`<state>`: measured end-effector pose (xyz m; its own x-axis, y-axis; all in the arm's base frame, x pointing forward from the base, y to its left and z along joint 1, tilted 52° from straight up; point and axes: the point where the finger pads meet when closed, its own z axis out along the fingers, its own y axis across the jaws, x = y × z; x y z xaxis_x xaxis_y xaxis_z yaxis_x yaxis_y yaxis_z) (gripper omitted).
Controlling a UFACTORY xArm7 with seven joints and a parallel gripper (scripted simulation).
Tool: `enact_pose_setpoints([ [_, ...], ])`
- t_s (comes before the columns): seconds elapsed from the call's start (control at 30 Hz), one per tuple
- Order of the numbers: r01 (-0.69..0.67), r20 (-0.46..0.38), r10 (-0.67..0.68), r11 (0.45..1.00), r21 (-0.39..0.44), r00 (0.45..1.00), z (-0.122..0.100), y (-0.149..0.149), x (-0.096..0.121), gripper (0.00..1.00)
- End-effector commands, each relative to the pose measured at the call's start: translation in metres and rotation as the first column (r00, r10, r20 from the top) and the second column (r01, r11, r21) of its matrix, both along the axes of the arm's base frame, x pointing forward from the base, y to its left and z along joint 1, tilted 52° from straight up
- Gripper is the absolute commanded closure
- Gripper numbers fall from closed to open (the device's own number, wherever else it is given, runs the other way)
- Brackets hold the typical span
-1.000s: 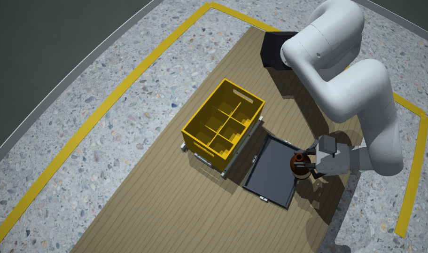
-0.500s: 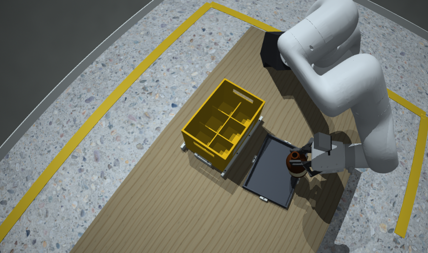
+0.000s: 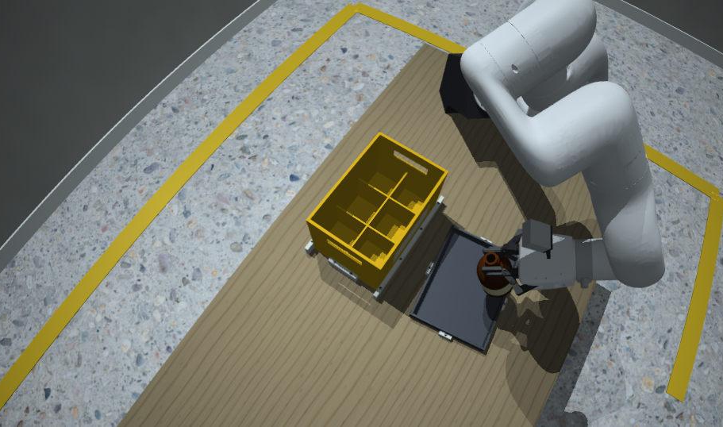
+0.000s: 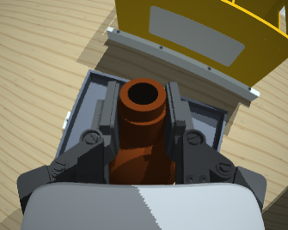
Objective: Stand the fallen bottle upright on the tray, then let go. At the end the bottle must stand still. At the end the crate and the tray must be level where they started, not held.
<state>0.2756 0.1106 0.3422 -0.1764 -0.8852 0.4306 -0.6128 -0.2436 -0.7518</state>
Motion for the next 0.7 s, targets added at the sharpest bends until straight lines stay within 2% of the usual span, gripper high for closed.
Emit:
enact_pose_setpoints([
  [0.0, 0.000, 0.002, 0.000, 1.000, 0.002, 1.000, -0.0011, -0.0040, 0.0019, 1.00],
  [0.67, 0.000, 0.002, 0.000, 1.000, 0.002, 1.000, -0.0055, -0.0123, 0.0056, 1.00],
])
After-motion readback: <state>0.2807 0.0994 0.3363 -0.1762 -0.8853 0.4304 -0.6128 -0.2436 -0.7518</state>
